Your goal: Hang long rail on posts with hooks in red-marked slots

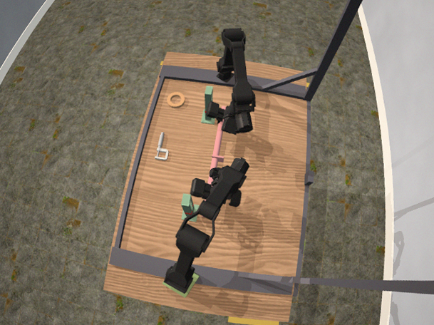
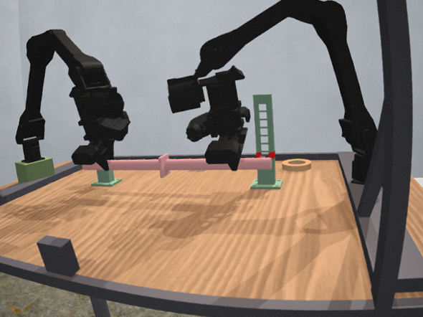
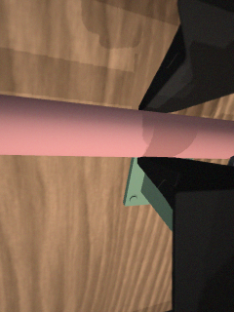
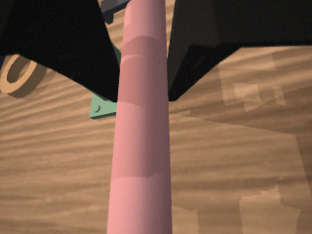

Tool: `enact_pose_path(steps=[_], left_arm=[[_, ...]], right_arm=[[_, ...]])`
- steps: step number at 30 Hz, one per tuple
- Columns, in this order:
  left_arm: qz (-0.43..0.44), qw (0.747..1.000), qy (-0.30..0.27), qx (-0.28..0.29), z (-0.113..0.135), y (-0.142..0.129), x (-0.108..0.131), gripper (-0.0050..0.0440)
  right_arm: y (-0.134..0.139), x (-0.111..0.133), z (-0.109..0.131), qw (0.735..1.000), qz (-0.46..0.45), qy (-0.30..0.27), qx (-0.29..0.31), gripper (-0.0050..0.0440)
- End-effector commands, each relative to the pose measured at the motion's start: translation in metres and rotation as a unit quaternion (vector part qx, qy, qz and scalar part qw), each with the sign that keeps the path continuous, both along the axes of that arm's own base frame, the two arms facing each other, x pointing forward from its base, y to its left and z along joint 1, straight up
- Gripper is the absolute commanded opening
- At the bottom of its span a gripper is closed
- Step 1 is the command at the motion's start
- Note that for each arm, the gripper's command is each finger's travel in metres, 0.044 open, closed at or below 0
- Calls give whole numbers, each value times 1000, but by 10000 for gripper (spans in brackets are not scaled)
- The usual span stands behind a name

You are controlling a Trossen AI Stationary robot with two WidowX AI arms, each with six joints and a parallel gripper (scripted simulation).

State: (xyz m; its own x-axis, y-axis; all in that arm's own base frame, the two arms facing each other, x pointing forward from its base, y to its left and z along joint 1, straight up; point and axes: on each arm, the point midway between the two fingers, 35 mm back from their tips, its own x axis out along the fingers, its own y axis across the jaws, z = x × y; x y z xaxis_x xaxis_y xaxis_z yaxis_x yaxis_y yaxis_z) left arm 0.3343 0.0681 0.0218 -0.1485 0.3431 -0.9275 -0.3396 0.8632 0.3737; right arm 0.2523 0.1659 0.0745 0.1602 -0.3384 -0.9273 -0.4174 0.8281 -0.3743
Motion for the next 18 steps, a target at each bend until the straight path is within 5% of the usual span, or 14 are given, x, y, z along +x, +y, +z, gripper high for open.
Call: enact_pose_path(steps=[1, 18], left_arm=[[-2, 1000, -23, 4, 17, 3, 3, -50], [-2, 1000, -23, 5, 17, 21, -3, -50]], right_arm=[[-1, 3, 12, 1000, 2, -15, 12, -50], [-18, 11, 11, 1000, 2, -16, 11, -50]])
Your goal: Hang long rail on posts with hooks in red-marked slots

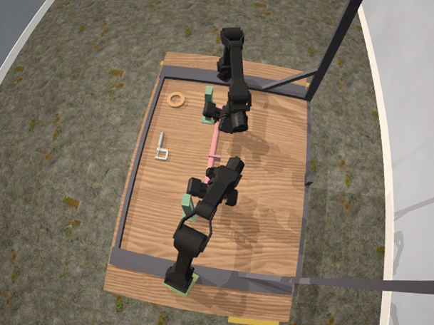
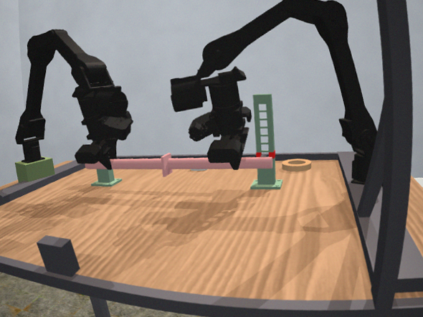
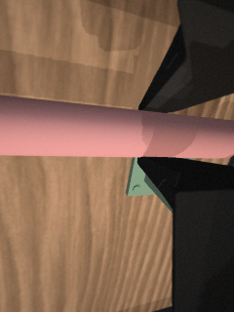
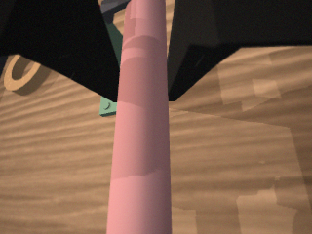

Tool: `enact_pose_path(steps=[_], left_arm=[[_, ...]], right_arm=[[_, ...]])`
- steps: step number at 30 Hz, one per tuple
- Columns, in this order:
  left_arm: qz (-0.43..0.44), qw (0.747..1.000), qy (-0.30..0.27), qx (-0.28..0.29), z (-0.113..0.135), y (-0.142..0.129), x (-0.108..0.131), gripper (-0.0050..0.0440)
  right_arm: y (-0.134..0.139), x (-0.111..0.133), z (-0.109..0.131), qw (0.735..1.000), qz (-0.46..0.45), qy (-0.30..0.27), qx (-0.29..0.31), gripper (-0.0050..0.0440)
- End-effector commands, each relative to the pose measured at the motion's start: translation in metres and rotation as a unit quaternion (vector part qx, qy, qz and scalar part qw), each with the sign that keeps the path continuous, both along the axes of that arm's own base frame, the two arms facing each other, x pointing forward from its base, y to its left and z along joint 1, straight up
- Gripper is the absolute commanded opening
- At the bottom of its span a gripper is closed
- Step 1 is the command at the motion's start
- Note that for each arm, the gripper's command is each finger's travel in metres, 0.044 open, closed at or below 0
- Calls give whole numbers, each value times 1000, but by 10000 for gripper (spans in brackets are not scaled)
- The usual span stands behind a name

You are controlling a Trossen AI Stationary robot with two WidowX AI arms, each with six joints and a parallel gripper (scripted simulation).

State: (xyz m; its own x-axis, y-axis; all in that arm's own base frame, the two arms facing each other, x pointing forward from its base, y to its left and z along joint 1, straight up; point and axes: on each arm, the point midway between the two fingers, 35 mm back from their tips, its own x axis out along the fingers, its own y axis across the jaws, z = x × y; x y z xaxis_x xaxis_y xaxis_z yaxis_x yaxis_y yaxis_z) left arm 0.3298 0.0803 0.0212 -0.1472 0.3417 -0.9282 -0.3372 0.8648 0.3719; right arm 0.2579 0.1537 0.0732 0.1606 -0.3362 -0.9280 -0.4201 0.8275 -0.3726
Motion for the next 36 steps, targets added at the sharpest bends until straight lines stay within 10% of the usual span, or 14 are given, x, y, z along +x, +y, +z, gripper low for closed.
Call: enact_pose_path(steps=[1, 36], left_arm=[[-1, 1000, -23, 6, 17, 8, 1, -50], [-1, 1000, -23, 7, 17, 26, -6, -50]], right_arm=[[-6, 5, 12, 1000, 0, -16, 11, -50], [-23, 13, 12, 1000, 0, -17, 10, -50]])
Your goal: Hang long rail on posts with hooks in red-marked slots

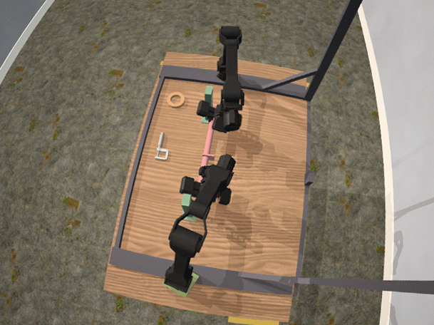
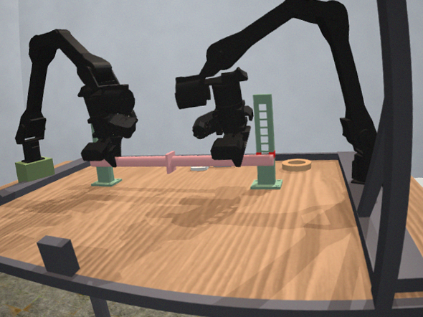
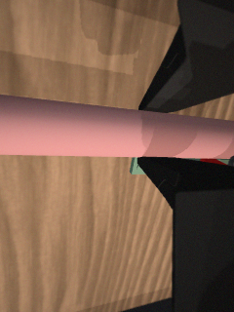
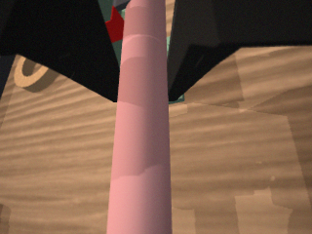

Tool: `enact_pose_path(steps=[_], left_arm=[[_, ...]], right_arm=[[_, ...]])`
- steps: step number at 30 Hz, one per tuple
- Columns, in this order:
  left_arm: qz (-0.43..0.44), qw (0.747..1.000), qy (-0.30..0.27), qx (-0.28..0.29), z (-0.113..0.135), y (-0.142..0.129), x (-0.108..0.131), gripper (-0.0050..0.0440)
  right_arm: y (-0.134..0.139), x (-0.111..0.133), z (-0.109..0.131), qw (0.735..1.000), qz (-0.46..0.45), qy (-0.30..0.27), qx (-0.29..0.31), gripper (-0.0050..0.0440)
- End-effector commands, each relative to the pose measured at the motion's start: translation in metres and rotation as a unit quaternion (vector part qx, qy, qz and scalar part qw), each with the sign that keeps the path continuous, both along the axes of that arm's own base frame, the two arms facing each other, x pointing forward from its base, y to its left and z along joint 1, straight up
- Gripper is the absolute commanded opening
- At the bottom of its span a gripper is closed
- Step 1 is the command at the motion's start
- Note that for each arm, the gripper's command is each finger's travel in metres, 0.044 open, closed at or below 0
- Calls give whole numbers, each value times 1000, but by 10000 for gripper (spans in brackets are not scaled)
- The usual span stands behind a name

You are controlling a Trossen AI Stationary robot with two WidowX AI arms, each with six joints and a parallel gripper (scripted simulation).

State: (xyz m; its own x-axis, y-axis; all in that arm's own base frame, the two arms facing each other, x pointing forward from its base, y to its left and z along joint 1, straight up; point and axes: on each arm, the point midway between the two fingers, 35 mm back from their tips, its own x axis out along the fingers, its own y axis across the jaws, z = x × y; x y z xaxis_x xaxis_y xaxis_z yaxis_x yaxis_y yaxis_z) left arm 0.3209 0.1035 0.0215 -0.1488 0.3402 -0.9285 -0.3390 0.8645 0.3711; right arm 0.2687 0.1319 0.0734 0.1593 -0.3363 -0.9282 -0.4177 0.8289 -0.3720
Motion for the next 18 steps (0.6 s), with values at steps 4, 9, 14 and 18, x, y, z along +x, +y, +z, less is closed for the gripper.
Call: enact_pose_path(steps=[4, 9, 14, 18], left_arm=[[-2, 1000, -23, 7, 17, 3, 3, -50], [-2, 1000, -23, 7, 10, 3, 3, -50], [-2, 1000, -23, 7, 7, 3, 3, -50], [-2, 1000, -23, 7, 7, 3, 3, -50]], right_arm=[[-1, 3, 12, 1000, 2, -17, 10, -50], [-1, 3, 5, 1000, 2, -17, 10, -50], [-1, 3, 2, 1000, 2, -17, 10, -50], [-1, 3, 2, 1000, 2, -17, 10, -50]])
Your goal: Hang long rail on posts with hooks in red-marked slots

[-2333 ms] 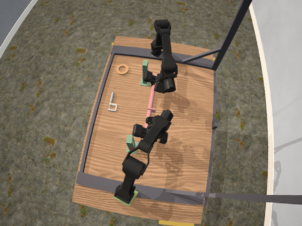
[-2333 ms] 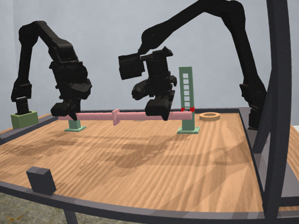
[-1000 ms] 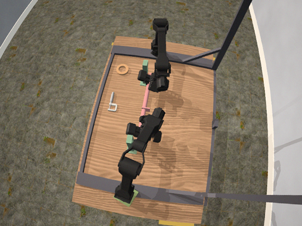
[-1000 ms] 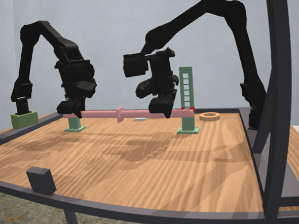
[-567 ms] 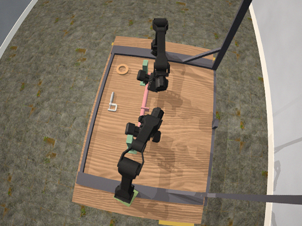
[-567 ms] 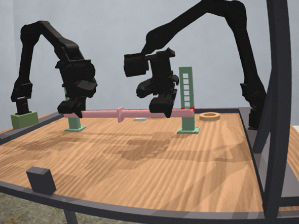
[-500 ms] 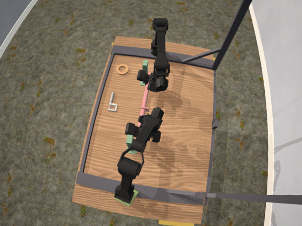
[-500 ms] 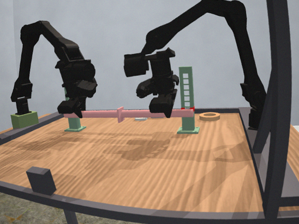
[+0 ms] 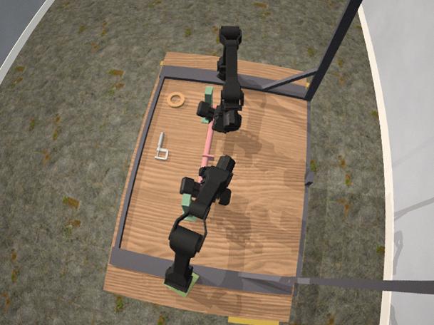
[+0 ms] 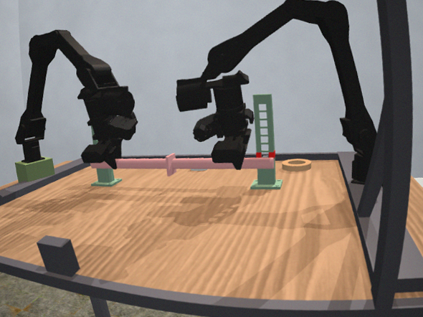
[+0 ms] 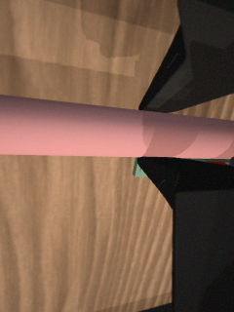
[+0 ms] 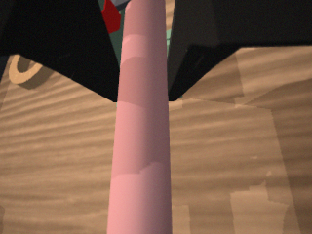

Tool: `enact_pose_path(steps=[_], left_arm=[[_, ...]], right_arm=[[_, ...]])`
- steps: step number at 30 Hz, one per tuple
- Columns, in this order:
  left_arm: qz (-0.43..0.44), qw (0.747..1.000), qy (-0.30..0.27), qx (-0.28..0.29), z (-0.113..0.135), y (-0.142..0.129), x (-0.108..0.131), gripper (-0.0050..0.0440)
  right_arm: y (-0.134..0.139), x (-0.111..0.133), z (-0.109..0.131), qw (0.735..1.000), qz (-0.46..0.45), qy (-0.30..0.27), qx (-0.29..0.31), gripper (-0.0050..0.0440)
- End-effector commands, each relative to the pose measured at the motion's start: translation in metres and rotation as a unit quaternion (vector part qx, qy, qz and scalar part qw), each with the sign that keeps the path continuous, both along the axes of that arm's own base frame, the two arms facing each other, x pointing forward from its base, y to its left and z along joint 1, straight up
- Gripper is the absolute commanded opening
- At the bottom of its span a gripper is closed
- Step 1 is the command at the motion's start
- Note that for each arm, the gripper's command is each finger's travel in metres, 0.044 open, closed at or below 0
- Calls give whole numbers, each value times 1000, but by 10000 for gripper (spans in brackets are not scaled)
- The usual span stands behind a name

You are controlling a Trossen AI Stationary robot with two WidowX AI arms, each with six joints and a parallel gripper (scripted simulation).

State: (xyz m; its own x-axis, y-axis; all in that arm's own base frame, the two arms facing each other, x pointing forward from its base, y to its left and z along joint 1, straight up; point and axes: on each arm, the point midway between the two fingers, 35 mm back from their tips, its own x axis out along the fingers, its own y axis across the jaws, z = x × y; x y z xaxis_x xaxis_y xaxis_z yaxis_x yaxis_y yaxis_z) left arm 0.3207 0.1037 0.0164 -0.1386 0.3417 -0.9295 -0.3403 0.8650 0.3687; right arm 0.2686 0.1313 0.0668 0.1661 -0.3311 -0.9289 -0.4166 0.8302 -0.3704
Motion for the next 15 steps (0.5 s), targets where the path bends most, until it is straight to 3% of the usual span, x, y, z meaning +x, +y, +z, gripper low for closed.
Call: enact_pose_path(steps=[1, 15], left_arm=[[-1, 1000, -18, 7, 12, 3, 4, -50], [-1, 1000, -18, 7, 7, 3, 4, -50]], right_arm=[[0, 3, 8, 1000, 1, -13, 7, -50], [0, 3, 5, 1000, 1, -13, 7, -50]])
